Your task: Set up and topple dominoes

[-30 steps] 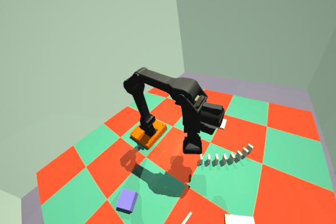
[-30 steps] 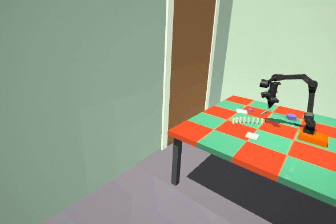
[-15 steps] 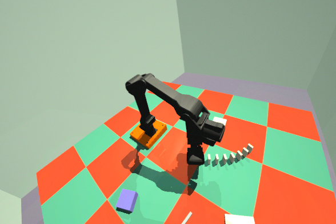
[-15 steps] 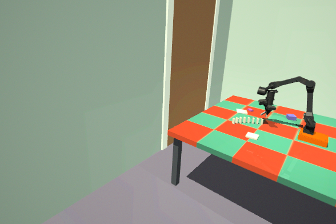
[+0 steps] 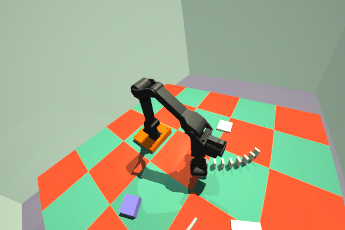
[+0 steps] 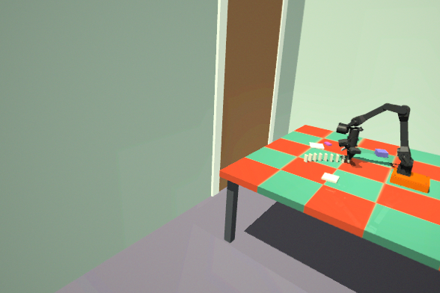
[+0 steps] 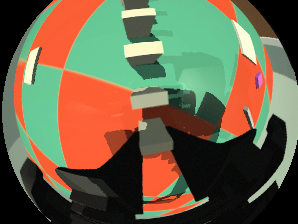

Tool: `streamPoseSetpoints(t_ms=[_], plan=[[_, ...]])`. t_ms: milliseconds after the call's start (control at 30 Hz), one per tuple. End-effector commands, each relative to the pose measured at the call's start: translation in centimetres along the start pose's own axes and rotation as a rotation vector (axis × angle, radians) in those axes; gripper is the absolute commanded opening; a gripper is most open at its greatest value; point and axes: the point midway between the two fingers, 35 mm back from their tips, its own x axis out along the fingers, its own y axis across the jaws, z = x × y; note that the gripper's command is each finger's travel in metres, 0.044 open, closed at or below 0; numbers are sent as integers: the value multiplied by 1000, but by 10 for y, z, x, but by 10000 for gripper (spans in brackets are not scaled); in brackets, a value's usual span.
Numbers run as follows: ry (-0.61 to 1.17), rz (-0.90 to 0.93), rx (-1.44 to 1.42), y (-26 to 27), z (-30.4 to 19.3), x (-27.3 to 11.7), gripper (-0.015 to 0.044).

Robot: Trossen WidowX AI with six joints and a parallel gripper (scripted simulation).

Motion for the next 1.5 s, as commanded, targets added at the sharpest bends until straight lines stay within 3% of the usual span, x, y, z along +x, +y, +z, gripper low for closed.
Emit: streamPoseSetpoints(t_ms=[0,233,667,800,1067,1300,1467], plan=[[-1,-4,-3,0,-1,4,107],[-1,-4,-3,0,-1,4,107],[-1,-4,-3,0,-1,4,440],[-6,-7,3,-2,2,-6,440],[-5,-1,3,0,2,-120,440],[-3,0,1,1,0,-129,440],[-4,1,365,0,-8,-115,309]])
